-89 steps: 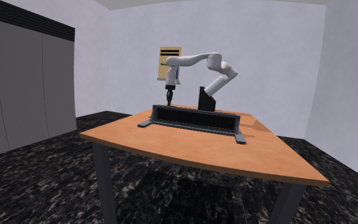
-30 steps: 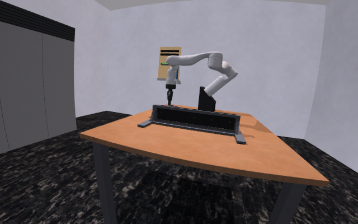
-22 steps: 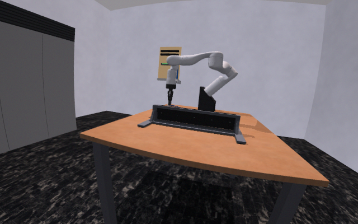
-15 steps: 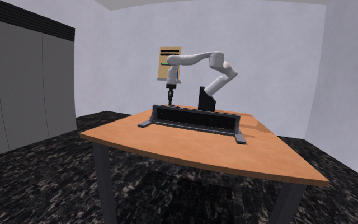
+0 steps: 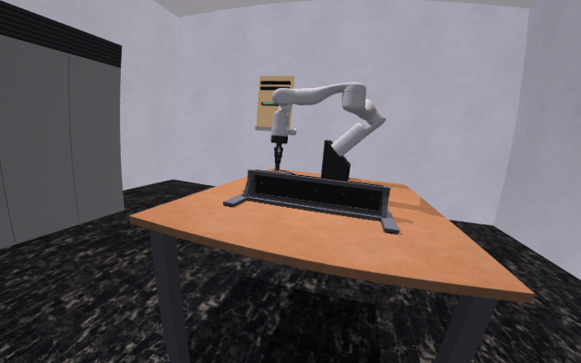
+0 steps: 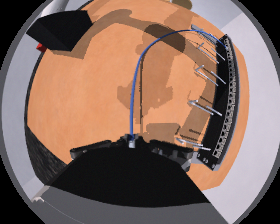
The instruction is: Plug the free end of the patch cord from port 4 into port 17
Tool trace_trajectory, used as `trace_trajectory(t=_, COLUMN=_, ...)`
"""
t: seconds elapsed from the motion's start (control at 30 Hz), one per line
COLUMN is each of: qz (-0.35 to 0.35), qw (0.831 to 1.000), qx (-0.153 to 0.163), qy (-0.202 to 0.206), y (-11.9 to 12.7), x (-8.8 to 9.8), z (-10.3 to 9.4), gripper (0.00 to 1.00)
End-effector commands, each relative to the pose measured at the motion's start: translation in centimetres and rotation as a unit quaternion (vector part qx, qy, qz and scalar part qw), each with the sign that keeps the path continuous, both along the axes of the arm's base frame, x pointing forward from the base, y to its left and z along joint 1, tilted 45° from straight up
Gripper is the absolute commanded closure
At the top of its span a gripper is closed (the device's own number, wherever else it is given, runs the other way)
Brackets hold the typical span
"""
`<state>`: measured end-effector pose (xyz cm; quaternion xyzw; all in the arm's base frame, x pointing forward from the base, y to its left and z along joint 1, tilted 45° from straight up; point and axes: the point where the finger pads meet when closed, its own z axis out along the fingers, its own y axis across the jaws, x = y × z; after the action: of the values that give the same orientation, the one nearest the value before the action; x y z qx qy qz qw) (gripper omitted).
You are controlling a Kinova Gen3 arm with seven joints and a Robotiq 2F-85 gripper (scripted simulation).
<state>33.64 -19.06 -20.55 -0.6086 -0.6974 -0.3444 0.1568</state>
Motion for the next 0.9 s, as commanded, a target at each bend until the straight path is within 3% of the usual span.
trace_trajectory(t=0.0, qz=0.013, qw=1.0, qx=0.0, qy=-0.012, y=0.4, x=0.4, z=0.6, gripper=1.0)
trace_trajectory(t=0.87, qz=0.083, qw=0.993, qx=-0.019, qy=-0.078, y=1.1, x=2.6, z=2.7, gripper=1.0)
